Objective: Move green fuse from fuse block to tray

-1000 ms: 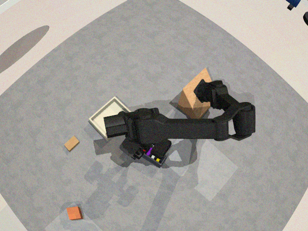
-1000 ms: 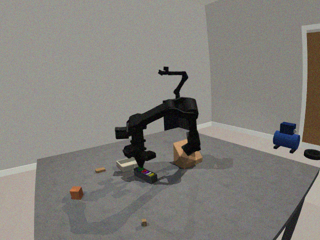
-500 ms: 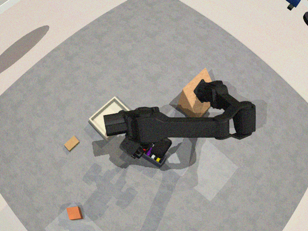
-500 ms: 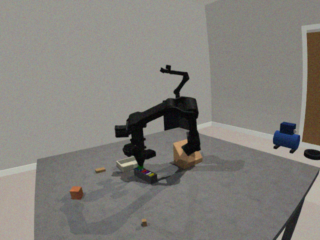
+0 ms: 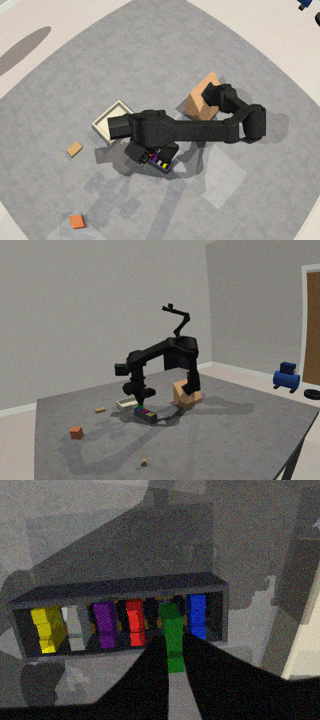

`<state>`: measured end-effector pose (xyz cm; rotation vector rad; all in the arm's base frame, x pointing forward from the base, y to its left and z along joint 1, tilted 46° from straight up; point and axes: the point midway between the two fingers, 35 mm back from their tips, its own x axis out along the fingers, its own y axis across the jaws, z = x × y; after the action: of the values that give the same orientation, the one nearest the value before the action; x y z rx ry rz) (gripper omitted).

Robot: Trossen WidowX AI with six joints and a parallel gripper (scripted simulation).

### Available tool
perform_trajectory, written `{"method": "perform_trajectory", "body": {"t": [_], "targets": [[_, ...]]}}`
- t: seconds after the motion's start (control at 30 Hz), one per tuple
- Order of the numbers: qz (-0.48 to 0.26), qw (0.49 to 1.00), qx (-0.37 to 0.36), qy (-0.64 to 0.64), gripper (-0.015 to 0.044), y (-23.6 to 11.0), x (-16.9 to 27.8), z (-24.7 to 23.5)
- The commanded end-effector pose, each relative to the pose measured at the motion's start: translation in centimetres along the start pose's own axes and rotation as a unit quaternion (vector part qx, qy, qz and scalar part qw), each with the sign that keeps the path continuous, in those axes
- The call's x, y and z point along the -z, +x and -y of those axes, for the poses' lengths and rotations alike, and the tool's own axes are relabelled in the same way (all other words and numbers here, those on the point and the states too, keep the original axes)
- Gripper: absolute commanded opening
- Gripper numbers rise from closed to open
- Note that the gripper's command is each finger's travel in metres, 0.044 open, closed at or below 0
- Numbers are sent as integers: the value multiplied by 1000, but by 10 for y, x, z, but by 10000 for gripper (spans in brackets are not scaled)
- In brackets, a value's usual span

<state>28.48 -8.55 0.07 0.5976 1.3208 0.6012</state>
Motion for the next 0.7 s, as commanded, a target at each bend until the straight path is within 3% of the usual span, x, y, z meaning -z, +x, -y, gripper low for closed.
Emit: {"method": "perform_trajectory", "body": {"t": [0.0,0.67], "targets": [[-2,1000,2,-3,0,-3,0,0],[-2,1000,2,-2,0,-27,1,0]]}}
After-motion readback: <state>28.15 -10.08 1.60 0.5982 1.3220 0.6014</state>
